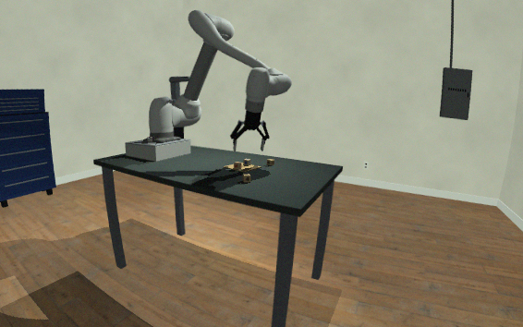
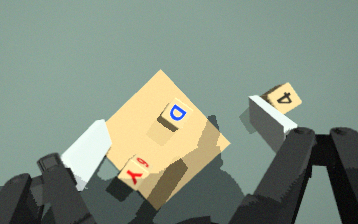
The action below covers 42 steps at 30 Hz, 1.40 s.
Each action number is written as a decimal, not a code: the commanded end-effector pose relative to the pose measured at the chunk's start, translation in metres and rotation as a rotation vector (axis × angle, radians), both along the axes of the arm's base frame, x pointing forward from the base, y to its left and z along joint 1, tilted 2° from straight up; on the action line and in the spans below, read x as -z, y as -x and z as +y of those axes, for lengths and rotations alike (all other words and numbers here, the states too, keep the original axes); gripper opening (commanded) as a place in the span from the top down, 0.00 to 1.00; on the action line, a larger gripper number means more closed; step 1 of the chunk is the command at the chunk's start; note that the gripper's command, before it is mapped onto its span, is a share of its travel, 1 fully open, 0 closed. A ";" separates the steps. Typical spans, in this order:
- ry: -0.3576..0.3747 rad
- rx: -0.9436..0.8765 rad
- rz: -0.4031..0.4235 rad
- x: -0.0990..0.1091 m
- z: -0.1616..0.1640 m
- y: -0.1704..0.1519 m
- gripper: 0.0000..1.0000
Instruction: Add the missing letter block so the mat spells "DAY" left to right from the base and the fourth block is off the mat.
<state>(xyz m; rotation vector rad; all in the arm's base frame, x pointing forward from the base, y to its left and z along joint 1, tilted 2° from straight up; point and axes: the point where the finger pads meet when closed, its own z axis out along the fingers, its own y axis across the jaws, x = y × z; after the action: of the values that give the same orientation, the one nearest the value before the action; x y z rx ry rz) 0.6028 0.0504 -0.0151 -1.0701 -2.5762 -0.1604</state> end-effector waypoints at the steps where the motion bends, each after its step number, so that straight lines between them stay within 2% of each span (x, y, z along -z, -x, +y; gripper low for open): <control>1: -0.008 0.004 0.004 0.003 0.000 0.004 0.00; 10: -0.008 0.004 0.004 0.003 -0.001 0.003 0.00; 12: -0.007 0.004 0.003 0.003 -0.020 0.002 0.00; 15: -0.006 0.004 0.002 0.003 -0.076 0.001 0.00; 17: -0.006 0.004 0.002 0.003 -0.076 0.001 0.00; 19: -0.006 0.004 0.002 0.003 -0.095 0.002 0.00; 42: -0.006 0.004 0.002 0.003 -0.097 0.002 0.00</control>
<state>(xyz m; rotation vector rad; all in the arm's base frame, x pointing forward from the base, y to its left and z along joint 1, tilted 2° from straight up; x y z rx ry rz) 0.5979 -0.0407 -0.0193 -1.0816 -2.5613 -0.1727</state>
